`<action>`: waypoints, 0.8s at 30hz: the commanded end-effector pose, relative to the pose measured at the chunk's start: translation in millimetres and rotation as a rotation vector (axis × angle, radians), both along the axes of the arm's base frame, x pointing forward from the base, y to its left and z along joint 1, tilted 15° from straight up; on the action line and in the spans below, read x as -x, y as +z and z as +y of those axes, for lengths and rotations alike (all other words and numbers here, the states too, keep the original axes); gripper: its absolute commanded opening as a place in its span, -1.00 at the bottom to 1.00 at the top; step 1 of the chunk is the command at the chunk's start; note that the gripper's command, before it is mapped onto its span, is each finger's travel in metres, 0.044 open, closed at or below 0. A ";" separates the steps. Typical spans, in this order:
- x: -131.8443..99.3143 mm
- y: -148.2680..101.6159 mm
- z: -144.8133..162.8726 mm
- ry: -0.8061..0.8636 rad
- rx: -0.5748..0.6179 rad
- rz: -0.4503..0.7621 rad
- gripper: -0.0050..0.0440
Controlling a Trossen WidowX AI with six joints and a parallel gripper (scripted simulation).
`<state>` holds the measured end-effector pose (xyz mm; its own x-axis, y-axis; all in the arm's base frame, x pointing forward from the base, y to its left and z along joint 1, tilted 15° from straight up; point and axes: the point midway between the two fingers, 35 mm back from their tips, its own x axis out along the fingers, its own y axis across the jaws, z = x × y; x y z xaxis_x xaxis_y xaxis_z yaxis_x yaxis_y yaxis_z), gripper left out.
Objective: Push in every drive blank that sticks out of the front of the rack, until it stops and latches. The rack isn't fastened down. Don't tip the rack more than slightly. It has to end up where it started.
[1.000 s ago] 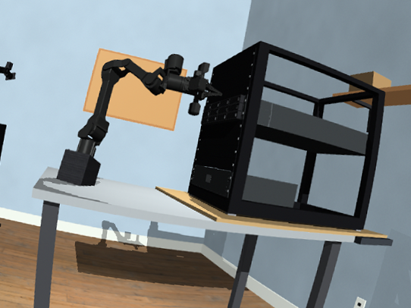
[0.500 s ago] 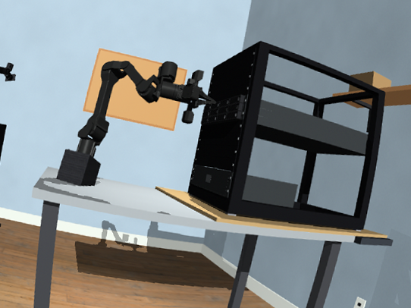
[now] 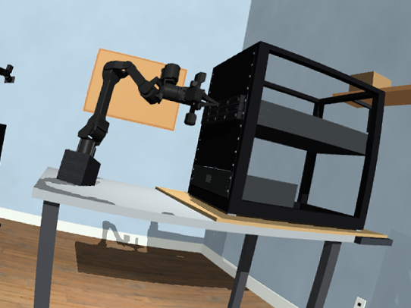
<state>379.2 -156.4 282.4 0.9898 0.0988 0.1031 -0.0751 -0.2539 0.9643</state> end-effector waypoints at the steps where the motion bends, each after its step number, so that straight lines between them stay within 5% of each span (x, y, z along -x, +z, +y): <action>1: -2.0 8.3 0.3 0.001 0.013 -0.016 -1.00; 11: 16.8 6.8 -3.6 0.000 0.013 -0.020 -1.00; 17: 71.8 -5.2 -10.4 0.001 0.013 -0.016 -1.00; 24: 74.3 -5.8 -10.4 0.001 0.013 -0.016 -1.00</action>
